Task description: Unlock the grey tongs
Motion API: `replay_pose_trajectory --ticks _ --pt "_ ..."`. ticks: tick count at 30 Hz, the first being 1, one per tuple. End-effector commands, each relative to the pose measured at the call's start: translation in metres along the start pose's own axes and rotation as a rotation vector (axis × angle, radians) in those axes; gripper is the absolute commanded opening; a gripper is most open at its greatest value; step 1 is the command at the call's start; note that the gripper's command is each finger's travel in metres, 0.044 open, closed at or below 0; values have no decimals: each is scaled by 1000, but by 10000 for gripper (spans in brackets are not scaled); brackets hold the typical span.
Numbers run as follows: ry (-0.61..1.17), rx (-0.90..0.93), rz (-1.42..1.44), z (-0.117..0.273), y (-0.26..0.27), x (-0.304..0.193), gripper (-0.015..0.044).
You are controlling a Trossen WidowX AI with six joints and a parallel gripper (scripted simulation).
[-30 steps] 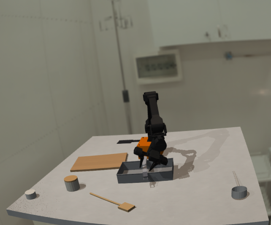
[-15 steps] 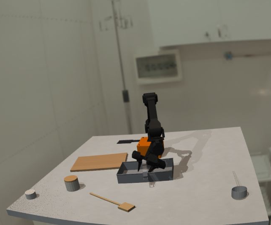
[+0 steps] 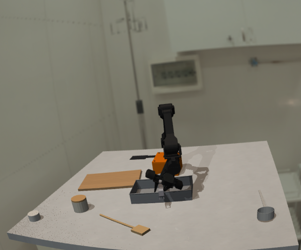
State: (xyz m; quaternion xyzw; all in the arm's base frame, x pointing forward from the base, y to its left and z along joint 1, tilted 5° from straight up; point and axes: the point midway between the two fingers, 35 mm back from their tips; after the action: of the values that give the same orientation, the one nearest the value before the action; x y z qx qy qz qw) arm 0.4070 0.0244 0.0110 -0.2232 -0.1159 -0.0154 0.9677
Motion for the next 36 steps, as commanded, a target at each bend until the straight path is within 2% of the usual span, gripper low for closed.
replay_pose_trajectory --ticks 1,9,16,22,36 --pt "0 0 0 0 0 0 89" --pt "0 0 0 0 0 0 36" --pt "0 0 1 8 -4 2 -148" --pt "4 -2 7 64 -35 10 -150" --pt "6 3 8 67 -37 10 -150"
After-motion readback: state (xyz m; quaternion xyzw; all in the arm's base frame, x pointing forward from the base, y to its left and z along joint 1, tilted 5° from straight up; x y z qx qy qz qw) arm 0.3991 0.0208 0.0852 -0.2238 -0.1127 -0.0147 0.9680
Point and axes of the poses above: the point midway between the two fingers, 35 mm back from their tips, its own z axis back along the fingers, its own y axis across the jaws, x = y × z, and after that the axes turned 13 degrees about -z, right-handed
